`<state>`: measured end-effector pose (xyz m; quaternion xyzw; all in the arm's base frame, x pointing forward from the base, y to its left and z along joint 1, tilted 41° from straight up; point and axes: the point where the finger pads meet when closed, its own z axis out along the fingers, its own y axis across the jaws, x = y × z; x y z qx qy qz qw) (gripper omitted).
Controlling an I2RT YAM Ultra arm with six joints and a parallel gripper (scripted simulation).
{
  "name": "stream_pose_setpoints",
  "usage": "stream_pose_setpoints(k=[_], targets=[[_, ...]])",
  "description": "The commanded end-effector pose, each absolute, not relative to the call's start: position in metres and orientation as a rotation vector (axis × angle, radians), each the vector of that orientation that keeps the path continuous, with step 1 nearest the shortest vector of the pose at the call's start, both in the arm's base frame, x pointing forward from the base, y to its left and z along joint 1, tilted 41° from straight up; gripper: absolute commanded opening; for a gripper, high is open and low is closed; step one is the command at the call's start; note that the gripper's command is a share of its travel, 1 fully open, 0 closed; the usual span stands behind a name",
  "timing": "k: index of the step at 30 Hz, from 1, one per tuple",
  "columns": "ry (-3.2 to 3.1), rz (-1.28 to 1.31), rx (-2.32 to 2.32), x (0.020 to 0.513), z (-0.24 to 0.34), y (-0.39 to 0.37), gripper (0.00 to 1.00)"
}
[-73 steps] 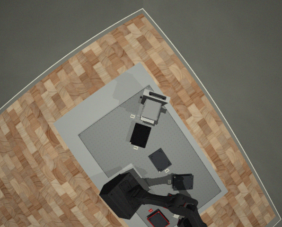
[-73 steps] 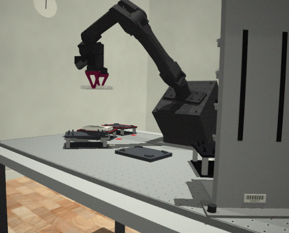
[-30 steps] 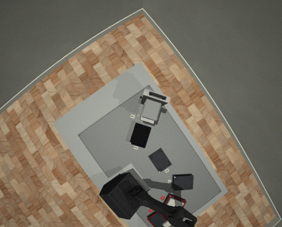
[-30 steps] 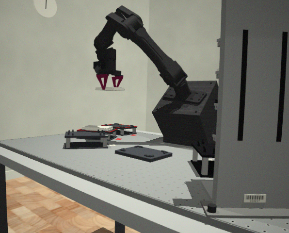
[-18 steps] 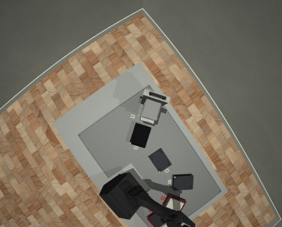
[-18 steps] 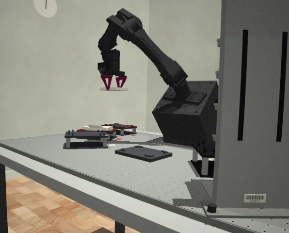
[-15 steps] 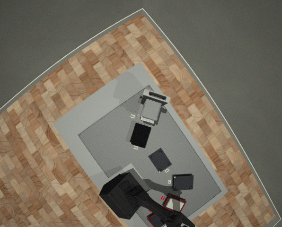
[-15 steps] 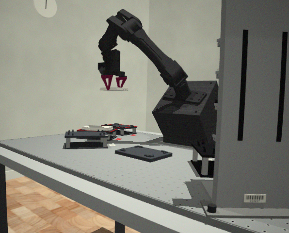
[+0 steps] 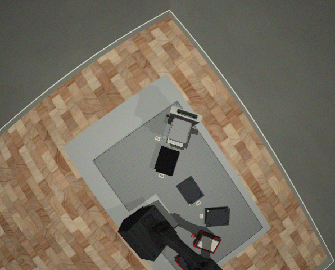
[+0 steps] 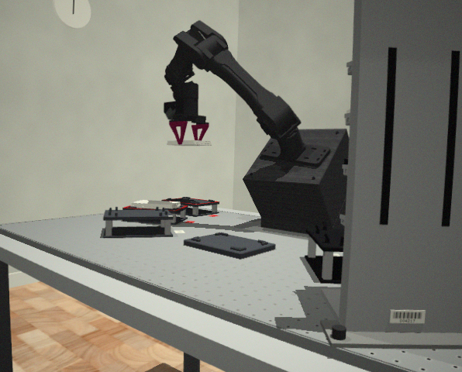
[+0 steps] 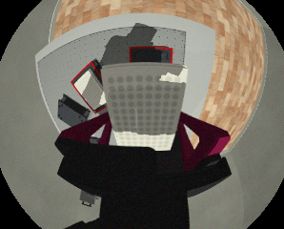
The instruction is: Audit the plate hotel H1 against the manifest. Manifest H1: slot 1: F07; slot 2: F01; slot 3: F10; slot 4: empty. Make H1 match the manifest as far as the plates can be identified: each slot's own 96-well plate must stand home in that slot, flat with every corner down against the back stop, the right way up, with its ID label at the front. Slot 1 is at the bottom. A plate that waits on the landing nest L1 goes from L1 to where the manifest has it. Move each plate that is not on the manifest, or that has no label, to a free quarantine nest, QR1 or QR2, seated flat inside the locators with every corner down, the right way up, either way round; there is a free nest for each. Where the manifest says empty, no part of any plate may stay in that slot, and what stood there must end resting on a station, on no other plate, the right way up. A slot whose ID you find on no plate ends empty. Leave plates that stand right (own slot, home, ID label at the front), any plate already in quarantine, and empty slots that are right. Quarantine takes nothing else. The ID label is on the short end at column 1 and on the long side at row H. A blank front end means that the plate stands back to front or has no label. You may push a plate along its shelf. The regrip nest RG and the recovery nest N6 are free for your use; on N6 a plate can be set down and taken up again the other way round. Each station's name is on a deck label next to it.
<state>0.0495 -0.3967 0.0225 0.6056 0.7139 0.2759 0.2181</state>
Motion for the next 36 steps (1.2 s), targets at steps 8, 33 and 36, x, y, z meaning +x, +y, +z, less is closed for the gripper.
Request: stream_pose_setpoints(k=[8, 33, 36], targets=[[1.966, 0.728, 1.673, 0.030, 0.018, -0.407, 0.86], [1.966, 0.728, 1.673, 0.030, 0.018, -0.407, 0.86], [1.965, 0.728, 1.673, 0.035, 0.012, -0.406, 0.86]])
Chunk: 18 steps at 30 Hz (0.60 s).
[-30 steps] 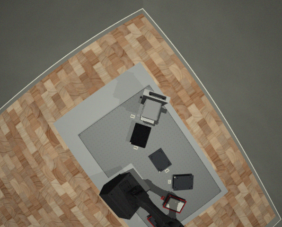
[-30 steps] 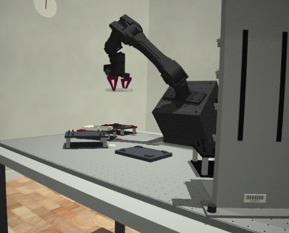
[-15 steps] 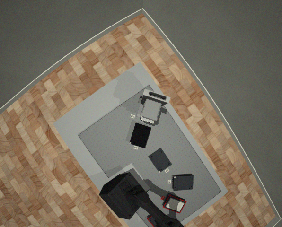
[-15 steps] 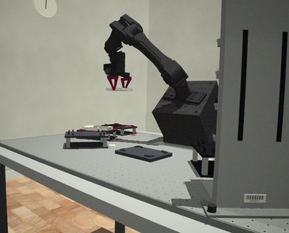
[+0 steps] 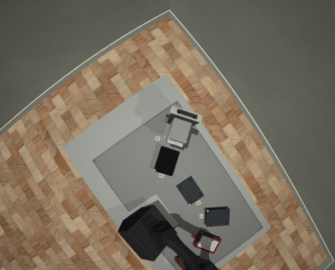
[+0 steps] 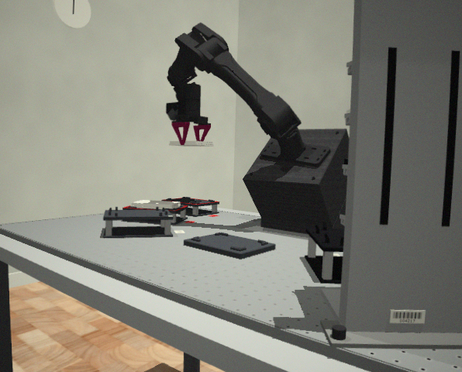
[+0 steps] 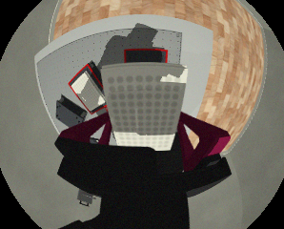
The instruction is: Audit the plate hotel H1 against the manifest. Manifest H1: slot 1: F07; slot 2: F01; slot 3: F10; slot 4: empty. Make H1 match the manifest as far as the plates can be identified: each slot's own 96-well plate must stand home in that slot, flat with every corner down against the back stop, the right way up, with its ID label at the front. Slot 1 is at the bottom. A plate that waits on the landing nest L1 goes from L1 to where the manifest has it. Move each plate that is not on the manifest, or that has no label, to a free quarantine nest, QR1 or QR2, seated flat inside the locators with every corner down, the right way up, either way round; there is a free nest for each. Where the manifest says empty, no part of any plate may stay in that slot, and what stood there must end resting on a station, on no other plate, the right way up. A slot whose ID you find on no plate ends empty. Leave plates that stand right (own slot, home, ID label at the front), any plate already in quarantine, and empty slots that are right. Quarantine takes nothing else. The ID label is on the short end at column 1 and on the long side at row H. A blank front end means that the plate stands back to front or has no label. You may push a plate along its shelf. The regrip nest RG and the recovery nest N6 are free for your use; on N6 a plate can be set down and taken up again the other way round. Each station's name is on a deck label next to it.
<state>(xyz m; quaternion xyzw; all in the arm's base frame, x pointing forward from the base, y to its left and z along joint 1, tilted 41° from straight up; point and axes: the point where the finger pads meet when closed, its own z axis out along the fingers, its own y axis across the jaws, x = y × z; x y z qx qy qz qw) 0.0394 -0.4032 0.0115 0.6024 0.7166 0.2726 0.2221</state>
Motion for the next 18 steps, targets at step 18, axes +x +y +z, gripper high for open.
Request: stream_pose_setpoints(k=[18], targets=[[1.965, 0.728, 1.673, 0.062, -0.021, -0.404, 0.86]])
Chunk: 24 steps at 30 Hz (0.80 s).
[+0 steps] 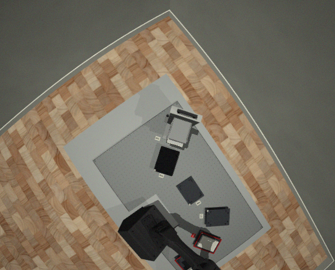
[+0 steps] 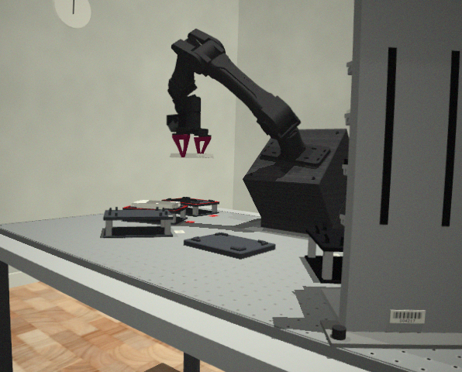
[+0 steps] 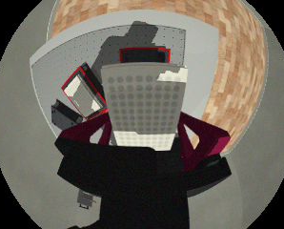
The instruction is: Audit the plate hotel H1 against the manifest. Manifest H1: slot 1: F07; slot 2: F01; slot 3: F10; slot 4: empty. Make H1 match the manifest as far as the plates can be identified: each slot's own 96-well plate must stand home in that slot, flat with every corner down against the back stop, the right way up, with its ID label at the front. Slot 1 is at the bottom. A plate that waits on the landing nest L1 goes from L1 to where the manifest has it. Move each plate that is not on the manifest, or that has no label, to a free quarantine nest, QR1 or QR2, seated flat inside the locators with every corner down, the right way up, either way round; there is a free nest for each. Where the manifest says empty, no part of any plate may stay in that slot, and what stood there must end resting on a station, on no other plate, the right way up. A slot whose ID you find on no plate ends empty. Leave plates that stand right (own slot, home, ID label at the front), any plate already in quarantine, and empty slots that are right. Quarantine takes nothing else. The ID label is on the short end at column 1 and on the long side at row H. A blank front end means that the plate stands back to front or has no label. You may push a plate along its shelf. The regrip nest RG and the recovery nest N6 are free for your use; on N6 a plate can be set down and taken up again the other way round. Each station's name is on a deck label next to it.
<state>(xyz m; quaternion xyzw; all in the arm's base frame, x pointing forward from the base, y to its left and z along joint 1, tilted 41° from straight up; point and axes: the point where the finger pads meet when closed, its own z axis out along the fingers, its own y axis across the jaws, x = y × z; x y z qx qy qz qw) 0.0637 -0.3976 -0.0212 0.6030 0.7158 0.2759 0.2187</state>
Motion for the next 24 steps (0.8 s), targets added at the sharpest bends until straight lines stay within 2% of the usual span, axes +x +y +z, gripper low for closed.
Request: stream_pose_setpoints(k=[1, 24], targets=[[1.965, 0.728, 1.673, 0.064, -0.023, -0.404, 0.86], [1.964, 0.729, 1.672, 0.100, -0.065, -0.400, 0.86]])
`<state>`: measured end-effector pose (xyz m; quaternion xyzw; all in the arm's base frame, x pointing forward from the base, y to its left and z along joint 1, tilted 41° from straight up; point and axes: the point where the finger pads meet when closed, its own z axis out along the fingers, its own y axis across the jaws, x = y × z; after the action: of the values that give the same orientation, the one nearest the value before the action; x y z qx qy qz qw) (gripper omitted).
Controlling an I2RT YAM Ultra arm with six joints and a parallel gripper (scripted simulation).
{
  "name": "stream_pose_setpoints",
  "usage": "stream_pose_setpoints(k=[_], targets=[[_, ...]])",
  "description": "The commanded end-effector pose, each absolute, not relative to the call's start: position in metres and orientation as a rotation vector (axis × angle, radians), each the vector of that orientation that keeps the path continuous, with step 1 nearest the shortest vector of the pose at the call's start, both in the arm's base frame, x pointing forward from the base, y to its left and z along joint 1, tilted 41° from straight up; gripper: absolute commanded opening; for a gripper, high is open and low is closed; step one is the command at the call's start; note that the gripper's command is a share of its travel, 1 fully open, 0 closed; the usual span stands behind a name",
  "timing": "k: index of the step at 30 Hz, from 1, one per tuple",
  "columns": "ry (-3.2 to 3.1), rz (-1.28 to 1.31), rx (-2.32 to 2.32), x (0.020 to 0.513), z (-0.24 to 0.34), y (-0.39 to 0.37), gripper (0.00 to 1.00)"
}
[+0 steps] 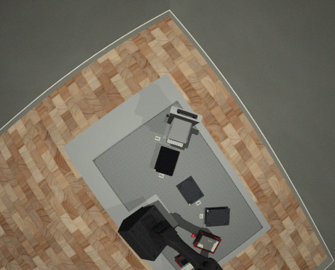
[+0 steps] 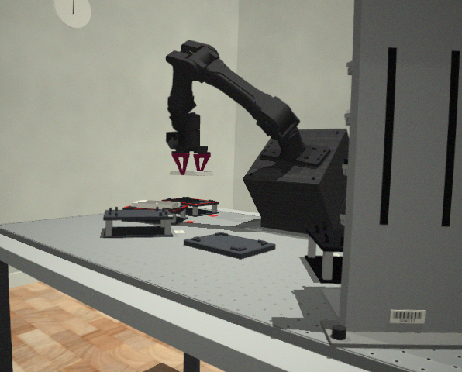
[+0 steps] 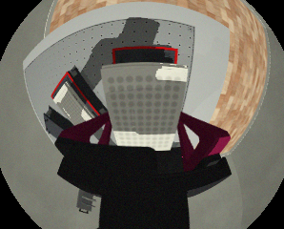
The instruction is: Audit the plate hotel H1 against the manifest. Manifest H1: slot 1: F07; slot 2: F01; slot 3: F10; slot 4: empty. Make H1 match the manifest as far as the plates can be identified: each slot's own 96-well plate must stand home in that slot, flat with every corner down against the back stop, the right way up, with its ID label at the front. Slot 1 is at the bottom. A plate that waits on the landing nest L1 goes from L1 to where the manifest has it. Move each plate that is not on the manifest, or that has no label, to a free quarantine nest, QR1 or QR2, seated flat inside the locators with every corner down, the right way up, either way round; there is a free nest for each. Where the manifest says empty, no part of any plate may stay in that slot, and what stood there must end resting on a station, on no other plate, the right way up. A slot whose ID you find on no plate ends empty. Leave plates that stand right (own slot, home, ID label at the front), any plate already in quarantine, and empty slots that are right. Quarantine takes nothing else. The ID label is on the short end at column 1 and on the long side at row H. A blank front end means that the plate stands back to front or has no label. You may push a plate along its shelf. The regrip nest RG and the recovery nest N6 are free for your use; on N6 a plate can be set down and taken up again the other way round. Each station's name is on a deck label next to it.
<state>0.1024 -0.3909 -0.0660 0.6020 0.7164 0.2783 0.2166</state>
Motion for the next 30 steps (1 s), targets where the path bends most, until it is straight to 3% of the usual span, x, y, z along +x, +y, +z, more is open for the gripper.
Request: stream_pose_setpoints(k=[1, 30], targets=[[1.964, 0.729, 1.672, 0.102, -0.067, -0.400, 0.86], [1.964, 0.729, 1.672, 0.112, -0.079, -0.397, 0.86]])
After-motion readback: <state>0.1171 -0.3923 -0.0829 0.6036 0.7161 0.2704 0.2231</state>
